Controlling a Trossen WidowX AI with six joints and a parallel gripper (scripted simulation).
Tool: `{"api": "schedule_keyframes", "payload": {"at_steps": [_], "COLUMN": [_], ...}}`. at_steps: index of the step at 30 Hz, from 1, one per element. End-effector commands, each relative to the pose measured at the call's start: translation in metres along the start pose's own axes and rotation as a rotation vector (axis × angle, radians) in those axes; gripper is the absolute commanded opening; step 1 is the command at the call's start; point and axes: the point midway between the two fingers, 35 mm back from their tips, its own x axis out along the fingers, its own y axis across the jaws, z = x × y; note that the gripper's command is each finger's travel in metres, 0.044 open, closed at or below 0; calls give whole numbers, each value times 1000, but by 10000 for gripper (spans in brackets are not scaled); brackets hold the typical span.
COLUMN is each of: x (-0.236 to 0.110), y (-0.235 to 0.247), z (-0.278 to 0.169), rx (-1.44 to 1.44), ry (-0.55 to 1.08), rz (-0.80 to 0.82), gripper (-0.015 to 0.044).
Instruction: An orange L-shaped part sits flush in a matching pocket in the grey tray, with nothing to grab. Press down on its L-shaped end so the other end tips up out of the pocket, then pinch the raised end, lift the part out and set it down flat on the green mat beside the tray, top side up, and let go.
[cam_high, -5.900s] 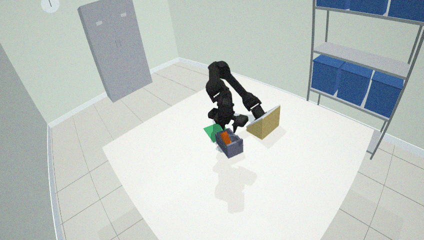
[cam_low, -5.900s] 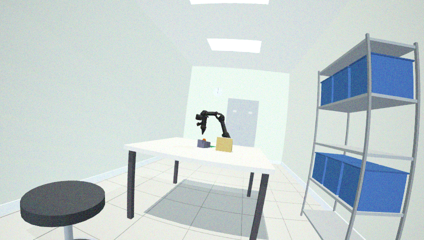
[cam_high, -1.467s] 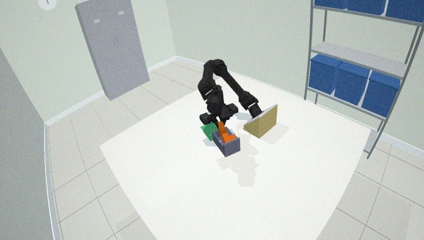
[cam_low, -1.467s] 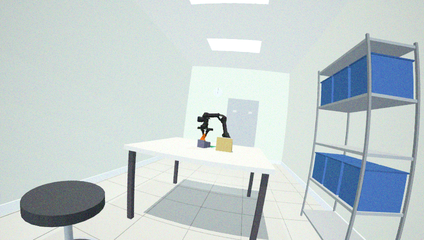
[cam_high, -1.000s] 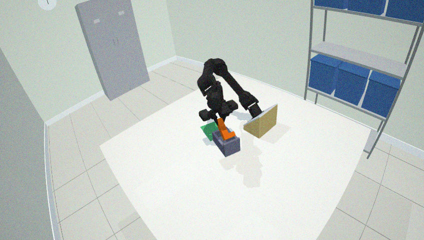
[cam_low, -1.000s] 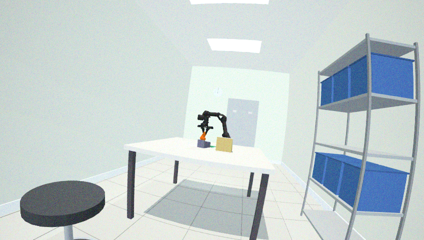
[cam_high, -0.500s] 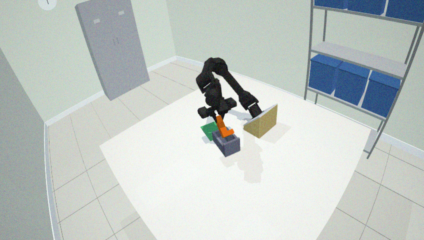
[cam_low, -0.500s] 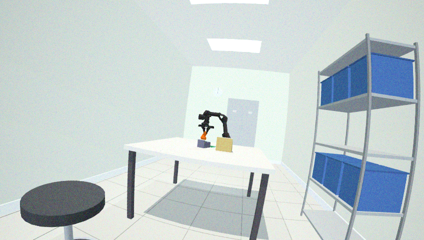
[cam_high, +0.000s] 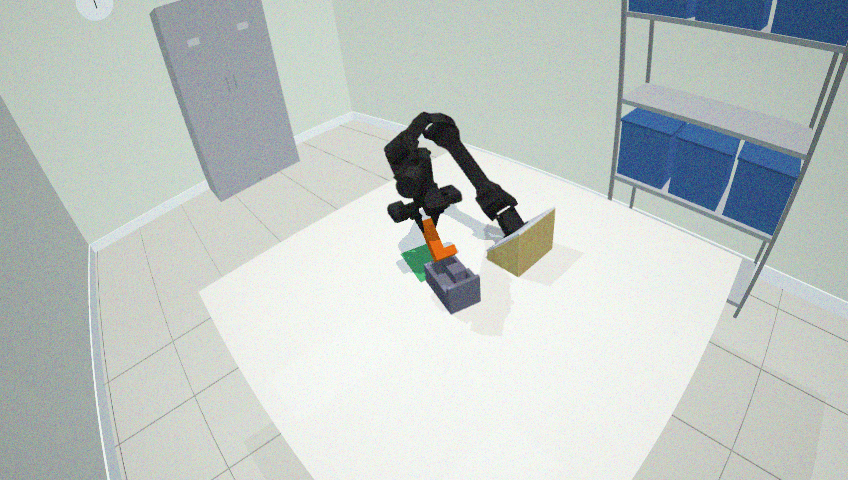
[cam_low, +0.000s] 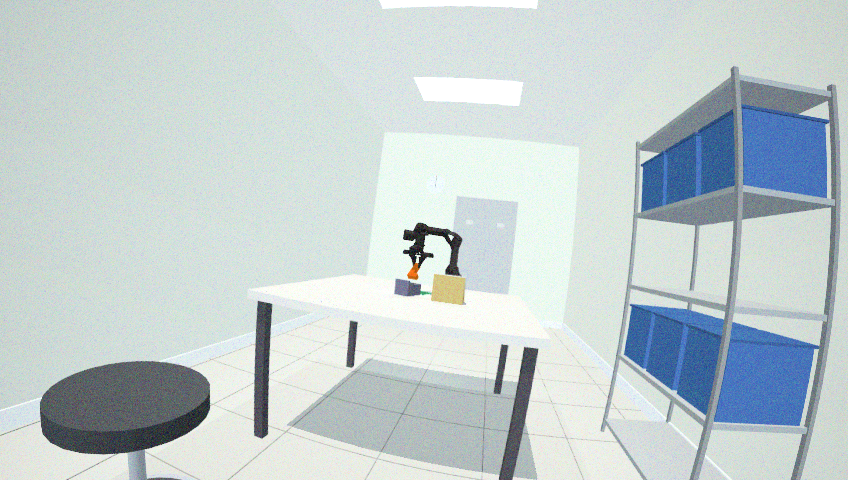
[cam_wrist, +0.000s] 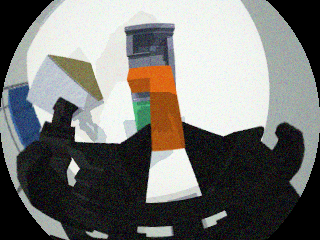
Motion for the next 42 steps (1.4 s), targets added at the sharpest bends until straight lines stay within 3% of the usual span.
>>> {"api": "schedule_keyframes", "payload": {"at_steps": [1,19,42], "x": [1,0,28], "y": [3,12,10], "z": [-17,-88,-87], "rx": [-8,-10,-7], "ry": [-3,-55,13], "rz": [-9,-73,1], "gripper": [0,0,0]}}
